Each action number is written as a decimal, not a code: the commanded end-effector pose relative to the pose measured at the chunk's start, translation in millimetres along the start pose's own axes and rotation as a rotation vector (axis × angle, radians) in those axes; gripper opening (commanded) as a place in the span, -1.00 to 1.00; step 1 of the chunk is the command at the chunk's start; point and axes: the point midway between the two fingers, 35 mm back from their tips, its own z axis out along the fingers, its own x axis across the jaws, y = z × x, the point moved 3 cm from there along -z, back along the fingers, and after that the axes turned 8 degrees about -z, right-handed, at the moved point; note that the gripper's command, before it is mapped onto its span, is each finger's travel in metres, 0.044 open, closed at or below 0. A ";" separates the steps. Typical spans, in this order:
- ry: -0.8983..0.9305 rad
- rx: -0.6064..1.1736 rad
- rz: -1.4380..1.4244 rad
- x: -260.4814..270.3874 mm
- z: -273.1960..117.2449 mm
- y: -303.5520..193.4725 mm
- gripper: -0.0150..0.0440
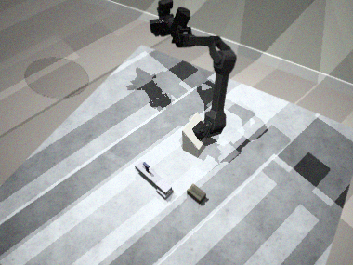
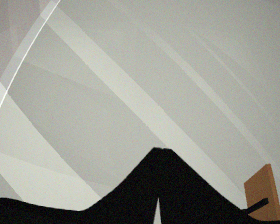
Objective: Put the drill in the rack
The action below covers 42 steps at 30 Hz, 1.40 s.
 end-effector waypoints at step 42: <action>1.522 -0.622 -0.250 72.0 -516.4 379.5 -0.49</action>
